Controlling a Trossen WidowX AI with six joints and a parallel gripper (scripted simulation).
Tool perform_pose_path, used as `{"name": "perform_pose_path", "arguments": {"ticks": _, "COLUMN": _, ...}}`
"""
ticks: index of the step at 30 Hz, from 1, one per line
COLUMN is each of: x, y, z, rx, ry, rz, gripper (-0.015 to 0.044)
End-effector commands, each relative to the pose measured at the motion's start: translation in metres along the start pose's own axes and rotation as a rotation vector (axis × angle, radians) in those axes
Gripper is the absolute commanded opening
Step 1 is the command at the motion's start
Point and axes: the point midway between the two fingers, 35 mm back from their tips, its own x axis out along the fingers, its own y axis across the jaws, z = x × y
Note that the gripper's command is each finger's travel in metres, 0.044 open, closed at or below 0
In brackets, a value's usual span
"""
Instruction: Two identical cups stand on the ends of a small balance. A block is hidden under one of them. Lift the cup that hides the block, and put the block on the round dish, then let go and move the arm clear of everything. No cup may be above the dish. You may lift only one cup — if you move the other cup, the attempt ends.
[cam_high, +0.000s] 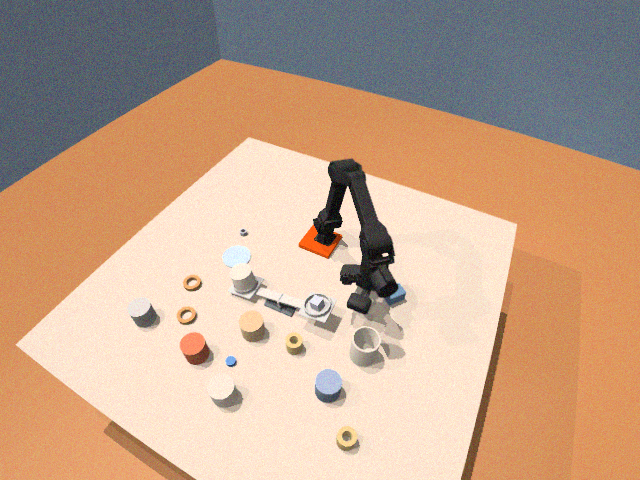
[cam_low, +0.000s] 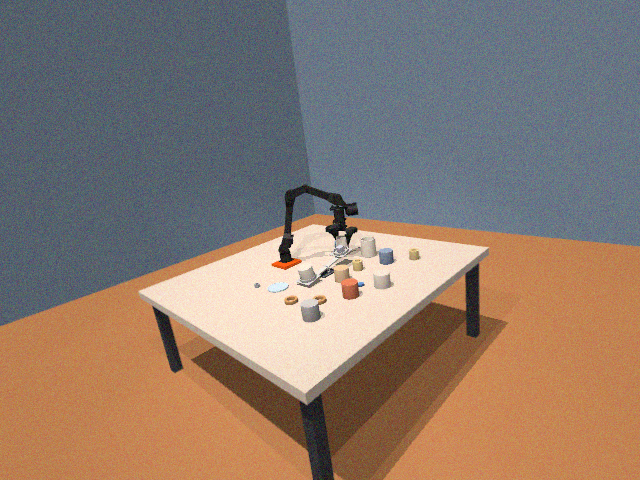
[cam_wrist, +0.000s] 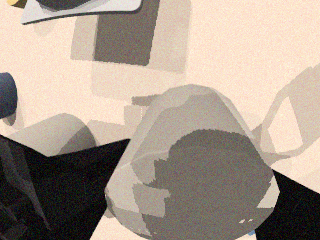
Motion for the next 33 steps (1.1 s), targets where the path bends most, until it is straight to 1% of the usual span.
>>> {"name": "perform_pose_path", "arguments": {"ticks": 1, "x": 0.016, "y": -0.002, "z": 0.0, "rx": 0.006, "ry": -0.001, "rz": -0.009, "gripper": 0.0}}
{"name": "perform_pose_path", "arguments": {"ticks": 4, "x": 0.025, "y": -0.002, "z": 0.001, "rx": 0.006, "ry": -0.001, "rz": -0.009, "gripper": 0.0}}
{"name": "perform_pose_path", "arguments": {"ticks": 11, "x": 0.028, "y": -0.002, "z": 0.001, "rx": 0.006, "ry": -0.001, "rz": -0.009, "gripper": 0.0}}
{"name": "perform_pose_path", "arguments": {"ticks": 22, "x": 0.045, "y": -0.003, "z": 0.001, "rx": 0.006, "ry": -0.001, "rz": -0.009, "gripper": 0.0}}
{"name": "perform_pose_path", "arguments": {"ticks": 23, "x": 0.039, "y": -0.002, "z": 0.001, "rx": 0.0, "ry": -0.003, "rz": -0.004, "gripper": 0.0026}}
{"name": "perform_pose_path", "arguments": {"ticks": 33, "x": 0.039, "y": -0.002, "z": 0.001, "rx": 0.0, "ry": -0.003, "rz": -0.004, "gripper": 0.0289}}
